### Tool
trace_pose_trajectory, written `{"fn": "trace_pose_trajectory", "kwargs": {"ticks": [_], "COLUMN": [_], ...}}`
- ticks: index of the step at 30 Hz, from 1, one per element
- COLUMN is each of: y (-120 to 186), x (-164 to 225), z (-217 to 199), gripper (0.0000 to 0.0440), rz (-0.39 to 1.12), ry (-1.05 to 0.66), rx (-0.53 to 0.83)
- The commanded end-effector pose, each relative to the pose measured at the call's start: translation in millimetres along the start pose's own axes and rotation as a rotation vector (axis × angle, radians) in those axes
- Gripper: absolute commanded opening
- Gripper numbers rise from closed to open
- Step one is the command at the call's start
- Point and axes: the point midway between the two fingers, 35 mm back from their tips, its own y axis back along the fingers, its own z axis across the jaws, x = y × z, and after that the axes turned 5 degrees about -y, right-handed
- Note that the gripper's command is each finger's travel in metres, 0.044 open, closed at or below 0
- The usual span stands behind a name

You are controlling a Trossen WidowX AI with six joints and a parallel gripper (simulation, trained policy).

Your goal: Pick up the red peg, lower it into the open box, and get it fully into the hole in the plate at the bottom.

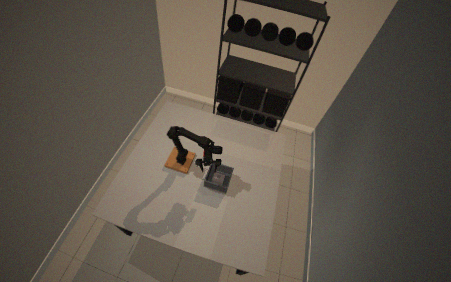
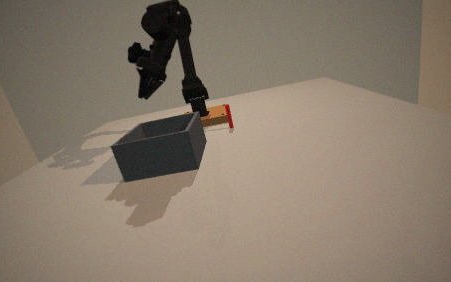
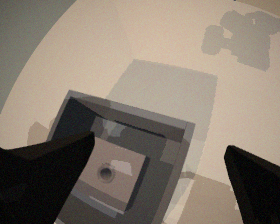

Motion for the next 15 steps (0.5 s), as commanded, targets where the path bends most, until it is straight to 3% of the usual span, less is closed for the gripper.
{"fn": "trace_pose_trajectory", "kwargs": {"ticks": [1,15], "y": [13,67], "x": [22,128], "z": [4,-27], "gripper": [0.044,0.044], "rz": [0.068,0.378], "ry": [0.076,0.365], "rx": [-0.023,0.006]}}
